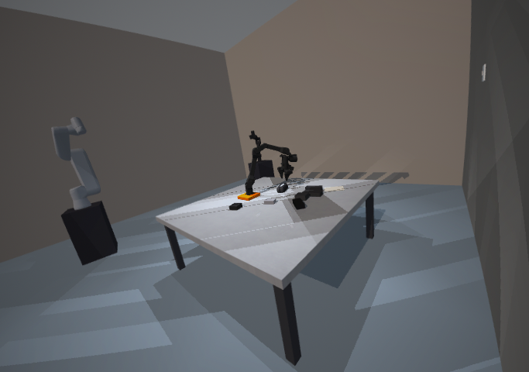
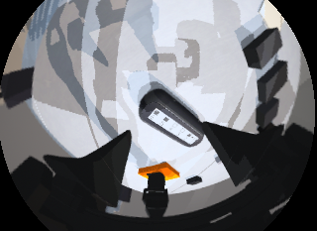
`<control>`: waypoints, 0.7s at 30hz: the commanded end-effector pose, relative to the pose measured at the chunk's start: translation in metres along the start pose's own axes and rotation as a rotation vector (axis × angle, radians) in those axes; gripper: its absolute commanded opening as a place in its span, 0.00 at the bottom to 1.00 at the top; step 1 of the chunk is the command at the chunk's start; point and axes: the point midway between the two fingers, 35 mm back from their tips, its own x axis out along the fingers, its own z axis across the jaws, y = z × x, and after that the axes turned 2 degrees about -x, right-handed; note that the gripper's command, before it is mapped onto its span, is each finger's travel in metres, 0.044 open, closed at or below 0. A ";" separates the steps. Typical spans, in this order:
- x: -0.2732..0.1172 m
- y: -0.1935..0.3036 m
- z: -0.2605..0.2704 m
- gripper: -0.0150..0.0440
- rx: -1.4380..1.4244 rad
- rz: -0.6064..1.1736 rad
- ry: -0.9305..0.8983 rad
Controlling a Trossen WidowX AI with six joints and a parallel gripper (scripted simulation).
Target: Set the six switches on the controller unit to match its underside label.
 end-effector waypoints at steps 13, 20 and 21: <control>0.005 0.002 0.018 1.00 1.605 -0.129 -0.024; 0.006 0.002 0.024 1.00 2.136 -0.168 -0.091; 0.007 0.002 0.025 1.00 2.207 -0.172 -0.102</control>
